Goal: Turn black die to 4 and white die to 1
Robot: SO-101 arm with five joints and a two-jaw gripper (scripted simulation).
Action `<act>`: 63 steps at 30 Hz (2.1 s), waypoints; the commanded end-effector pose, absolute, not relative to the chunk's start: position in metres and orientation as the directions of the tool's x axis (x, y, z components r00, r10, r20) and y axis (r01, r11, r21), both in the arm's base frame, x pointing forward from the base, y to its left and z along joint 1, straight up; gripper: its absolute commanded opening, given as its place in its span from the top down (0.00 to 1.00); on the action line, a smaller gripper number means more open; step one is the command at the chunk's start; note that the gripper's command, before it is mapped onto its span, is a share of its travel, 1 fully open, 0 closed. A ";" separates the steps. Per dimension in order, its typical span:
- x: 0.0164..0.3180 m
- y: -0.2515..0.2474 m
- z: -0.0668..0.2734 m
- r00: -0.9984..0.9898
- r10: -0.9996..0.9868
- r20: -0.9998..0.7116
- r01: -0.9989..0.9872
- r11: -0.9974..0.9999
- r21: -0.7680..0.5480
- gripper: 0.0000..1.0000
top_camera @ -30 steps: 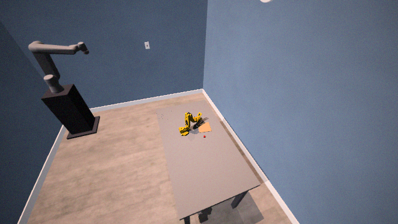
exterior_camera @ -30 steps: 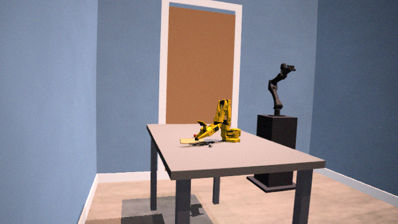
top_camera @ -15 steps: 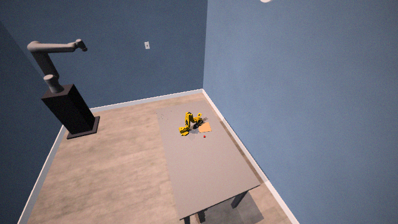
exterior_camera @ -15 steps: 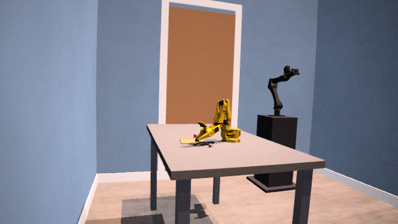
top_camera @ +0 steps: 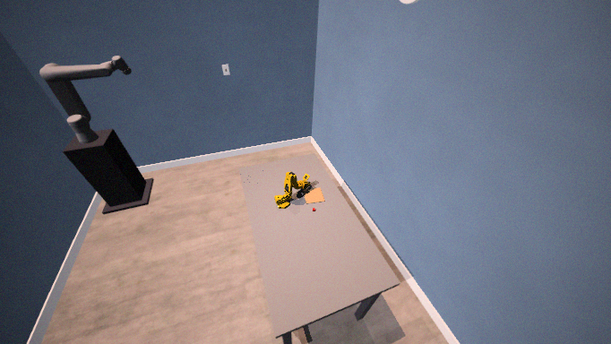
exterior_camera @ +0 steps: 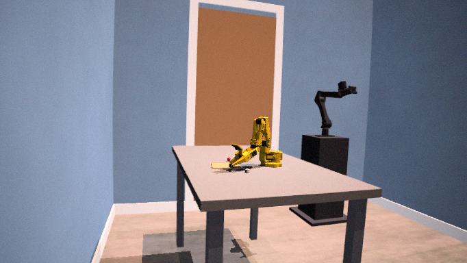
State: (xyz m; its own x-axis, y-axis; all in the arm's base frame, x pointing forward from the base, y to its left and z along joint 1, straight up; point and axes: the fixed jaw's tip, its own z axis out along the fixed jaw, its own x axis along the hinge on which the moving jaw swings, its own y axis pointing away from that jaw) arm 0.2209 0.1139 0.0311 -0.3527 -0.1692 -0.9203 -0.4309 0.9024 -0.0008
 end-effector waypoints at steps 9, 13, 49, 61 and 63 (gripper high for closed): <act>0.225 0.119 0.035 -0.305 -0.158 -0.939 -0.442 0.897 -0.007 1.00; 0.225 0.119 0.035 -0.305 -0.158 -0.939 -0.442 0.897 -0.007 1.00; 0.225 0.119 0.022 -0.305 -0.158 -0.939 -0.442 0.897 -0.007 1.00; 0.225 0.119 0.020 -0.305 -0.158 -0.939 -0.442 0.897 -0.007 1.00; 0.225 0.119 0.020 -0.305 -0.158 -0.939 -0.442 0.897 -0.007 1.00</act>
